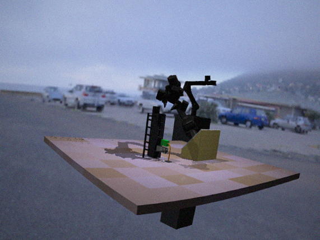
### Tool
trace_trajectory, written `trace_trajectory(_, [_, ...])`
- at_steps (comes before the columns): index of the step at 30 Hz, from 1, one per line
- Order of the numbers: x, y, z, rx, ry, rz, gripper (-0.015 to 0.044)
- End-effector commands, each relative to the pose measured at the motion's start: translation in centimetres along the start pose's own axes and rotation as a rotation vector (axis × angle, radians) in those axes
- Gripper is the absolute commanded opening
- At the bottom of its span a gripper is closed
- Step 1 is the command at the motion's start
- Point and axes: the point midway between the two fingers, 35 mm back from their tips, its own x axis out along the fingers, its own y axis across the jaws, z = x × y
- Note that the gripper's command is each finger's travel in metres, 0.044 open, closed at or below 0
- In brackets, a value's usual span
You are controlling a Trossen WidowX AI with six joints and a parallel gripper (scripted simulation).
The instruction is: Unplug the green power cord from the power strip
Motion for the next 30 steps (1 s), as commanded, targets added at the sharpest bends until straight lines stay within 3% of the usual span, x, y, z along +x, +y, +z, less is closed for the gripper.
trace_trajectory(1, [3.2, 2.9, -4.2, -0.181, 0.235, 0.144, 0.0160])
trace_trajectory(10, [5.1, 8.1, -15.4, -0.609, 0.753, 0.632, 0.0160])
trace_trajectory(30, [4.4, 7.0, -16.5, -0.618, 0.763, 0.644, 0.0160])
